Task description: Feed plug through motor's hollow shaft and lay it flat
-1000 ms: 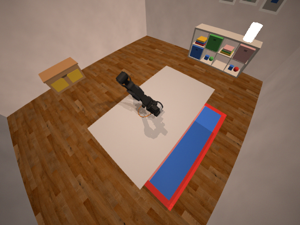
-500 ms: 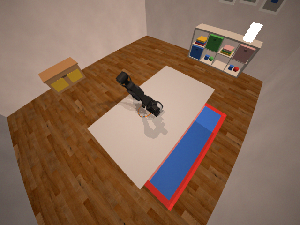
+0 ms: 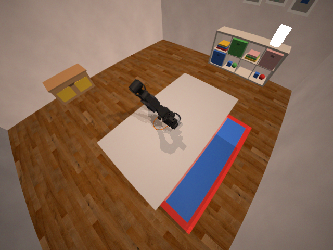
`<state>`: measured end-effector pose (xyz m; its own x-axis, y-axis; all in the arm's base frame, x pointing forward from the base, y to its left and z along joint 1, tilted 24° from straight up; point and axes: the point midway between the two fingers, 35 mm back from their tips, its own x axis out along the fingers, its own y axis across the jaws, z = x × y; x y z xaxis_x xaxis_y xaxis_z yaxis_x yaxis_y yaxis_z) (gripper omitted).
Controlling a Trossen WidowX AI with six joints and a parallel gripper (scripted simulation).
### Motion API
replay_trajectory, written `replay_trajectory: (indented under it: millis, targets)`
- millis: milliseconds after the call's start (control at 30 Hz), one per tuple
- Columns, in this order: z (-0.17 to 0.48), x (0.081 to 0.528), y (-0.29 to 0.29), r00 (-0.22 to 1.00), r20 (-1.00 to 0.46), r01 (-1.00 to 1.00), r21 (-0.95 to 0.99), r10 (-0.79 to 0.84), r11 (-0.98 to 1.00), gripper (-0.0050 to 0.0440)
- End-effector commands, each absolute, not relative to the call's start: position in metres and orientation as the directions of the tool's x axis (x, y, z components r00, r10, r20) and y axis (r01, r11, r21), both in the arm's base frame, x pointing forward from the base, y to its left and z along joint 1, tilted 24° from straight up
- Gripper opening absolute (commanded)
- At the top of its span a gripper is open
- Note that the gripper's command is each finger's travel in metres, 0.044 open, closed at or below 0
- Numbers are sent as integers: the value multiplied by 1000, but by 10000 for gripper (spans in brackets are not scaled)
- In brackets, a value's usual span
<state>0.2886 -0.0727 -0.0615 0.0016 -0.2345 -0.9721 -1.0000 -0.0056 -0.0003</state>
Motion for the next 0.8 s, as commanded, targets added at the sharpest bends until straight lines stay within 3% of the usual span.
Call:
replay_trajectory:
  millis: [0, 767]
  targets:
    - [-62, 289, -72, 2, -972, -1000, -2, -234, -1, 0]
    - [-63, 289, -70, 2, -972, -1000, -2, -234, -1, 0]
